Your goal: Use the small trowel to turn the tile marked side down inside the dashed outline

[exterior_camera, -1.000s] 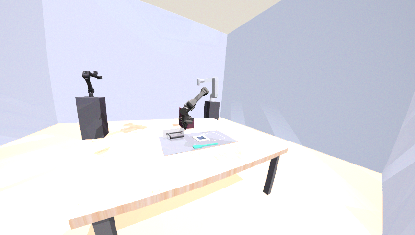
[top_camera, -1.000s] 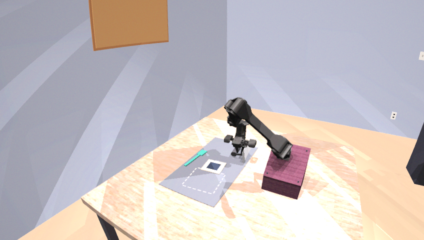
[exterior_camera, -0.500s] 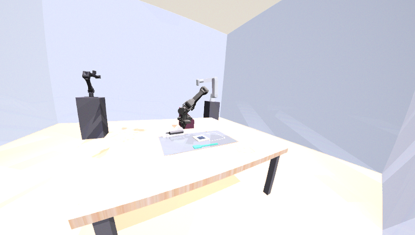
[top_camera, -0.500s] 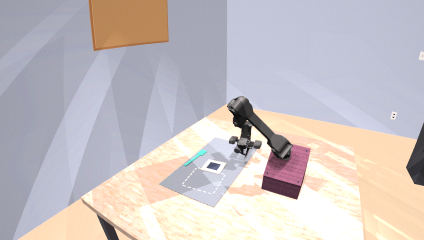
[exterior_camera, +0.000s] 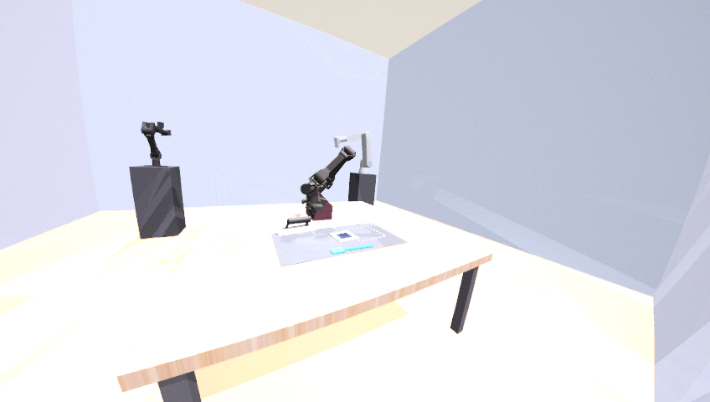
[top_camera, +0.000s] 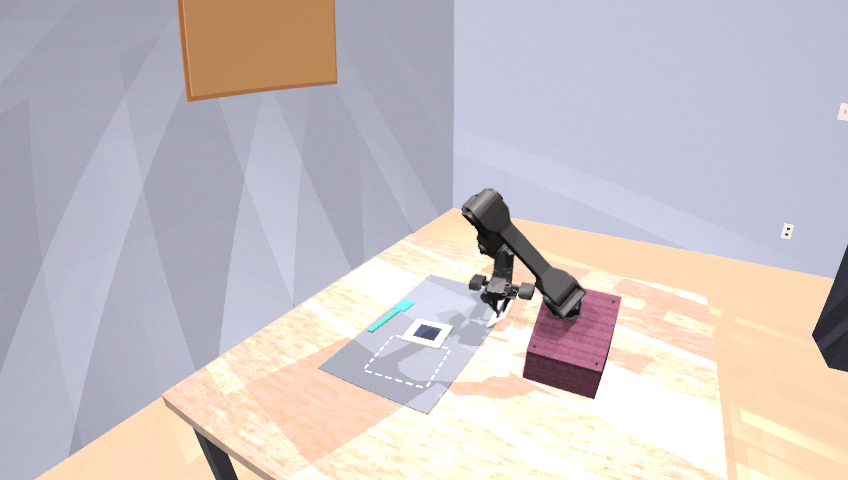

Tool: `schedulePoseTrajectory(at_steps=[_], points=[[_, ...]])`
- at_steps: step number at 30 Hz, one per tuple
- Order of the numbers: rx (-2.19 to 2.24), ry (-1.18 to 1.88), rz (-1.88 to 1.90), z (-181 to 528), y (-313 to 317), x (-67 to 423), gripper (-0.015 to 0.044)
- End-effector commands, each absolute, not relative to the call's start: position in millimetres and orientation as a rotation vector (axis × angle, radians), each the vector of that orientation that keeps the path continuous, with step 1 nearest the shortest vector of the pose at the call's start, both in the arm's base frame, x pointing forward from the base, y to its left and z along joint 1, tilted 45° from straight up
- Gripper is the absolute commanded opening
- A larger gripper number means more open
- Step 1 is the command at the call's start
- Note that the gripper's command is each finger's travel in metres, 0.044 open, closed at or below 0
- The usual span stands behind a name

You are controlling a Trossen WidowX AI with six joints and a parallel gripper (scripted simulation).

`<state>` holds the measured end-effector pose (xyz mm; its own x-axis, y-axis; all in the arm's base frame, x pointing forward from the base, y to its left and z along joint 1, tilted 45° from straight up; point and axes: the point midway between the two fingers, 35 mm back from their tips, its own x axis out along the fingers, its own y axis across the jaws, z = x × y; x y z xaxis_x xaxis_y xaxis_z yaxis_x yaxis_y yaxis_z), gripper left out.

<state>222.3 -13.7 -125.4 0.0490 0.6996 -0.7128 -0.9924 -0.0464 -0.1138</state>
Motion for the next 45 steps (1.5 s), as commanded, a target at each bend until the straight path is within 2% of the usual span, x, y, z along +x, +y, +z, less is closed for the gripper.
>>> schedulePoseTrajectory(at_steps=[1, 9, 28, 44, 45], points=[[-0.723, 0.523, 1.475, -125, -14, 224, 0.01], [-0.724, 0.522, 1.477, -125, -14, 226, 0.01], [-0.73, 0.521, 1.476, -99, -22, 309, 0.01], [-0.737, 0.522, 1.475, -100, -23, 305, 0.01], [-0.737, 0.522, 1.475, -101, -23, 305, 0.0074]])
